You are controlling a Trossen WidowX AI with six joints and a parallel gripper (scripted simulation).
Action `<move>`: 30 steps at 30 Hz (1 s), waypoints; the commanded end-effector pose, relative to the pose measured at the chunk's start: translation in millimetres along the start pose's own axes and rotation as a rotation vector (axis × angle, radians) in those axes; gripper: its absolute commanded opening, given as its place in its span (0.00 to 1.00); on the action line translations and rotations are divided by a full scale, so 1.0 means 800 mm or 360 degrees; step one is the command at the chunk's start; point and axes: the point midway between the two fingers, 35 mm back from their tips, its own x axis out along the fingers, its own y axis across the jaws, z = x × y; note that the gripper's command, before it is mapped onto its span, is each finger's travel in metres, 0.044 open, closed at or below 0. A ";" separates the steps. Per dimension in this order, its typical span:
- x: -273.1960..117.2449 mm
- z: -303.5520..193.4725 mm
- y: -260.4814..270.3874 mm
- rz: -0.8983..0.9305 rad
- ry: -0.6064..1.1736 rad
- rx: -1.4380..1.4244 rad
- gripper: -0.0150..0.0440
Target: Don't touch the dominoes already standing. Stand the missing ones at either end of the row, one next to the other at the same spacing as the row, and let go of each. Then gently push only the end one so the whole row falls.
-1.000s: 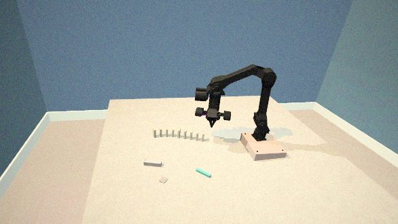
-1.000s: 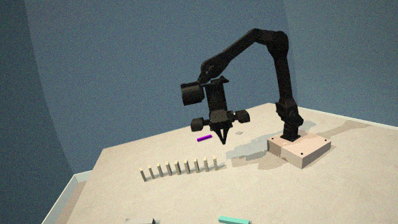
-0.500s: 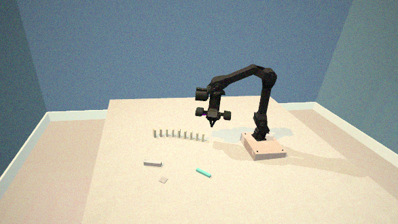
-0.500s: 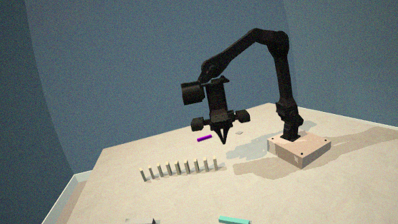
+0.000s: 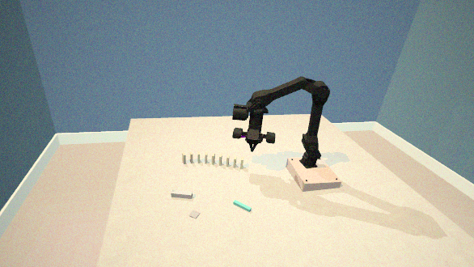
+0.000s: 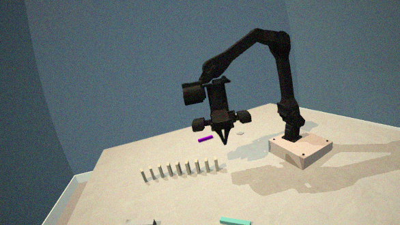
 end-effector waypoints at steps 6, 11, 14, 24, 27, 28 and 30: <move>-0.002 0.000 0.000 -0.0012 0.0001 -0.0010 0.25; 0.000 0.000 -0.001 -0.0011 0.0000 -0.0012 0.25; 0.027 0.000 -0.002 0.0001 -0.0001 -0.0028 0.25; 0.099 -0.003 -0.001 -0.0011 0.0000 -0.0010 0.25; 0.098 -0.002 -0.004 -0.0012 0.0000 -0.0010 0.25; 0.098 -0.002 -0.006 -0.0012 0.0000 -0.0010 0.25; 0.098 -0.002 -0.010 -0.0012 0.0000 -0.0011 0.25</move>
